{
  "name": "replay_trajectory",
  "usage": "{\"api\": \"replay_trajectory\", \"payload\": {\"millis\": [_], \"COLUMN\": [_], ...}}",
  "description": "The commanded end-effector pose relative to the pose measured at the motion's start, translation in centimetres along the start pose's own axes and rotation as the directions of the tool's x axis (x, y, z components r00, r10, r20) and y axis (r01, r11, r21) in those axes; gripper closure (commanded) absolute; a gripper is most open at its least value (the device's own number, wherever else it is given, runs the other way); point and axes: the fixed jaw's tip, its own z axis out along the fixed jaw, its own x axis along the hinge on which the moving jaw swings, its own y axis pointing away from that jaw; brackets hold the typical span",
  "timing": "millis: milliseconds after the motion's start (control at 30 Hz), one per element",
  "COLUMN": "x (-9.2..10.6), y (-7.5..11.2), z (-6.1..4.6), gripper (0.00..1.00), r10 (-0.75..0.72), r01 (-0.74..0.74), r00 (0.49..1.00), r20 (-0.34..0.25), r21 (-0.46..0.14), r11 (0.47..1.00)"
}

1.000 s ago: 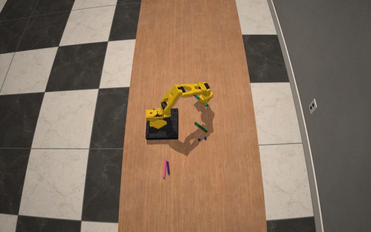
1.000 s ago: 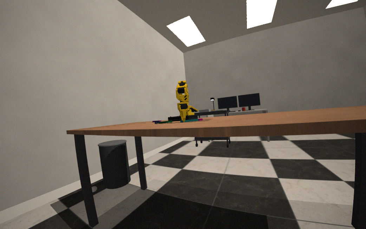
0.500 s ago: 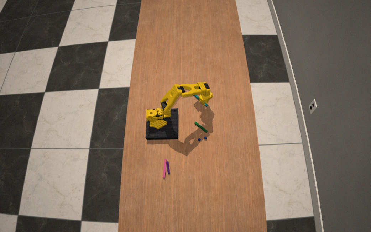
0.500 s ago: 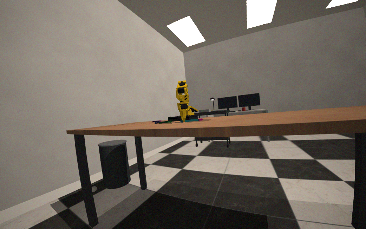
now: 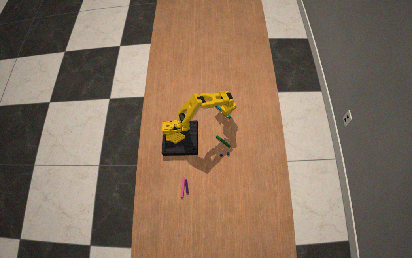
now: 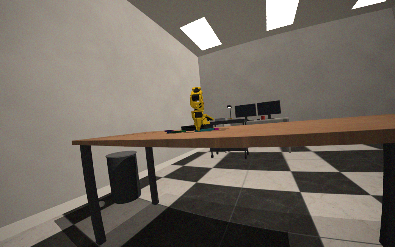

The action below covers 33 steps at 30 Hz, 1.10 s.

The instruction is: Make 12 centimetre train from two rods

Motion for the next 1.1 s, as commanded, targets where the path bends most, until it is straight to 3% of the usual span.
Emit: {"api": "replay_trajectory", "payload": {"millis": [0, 1067], "x": [-0.22, -0.22], "y": [0.01, -0.27], "z": [-0.01, -0.2], "gripper": [1.0, 1.0], "r10": [-0.006, 0.002], "r01": [0.006, -0.002], "r00": [1.0, 1.0], "r20": [0.0, -0.002], "r21": [0.003, 0.011], "r11": [1.0, 1.0]}}
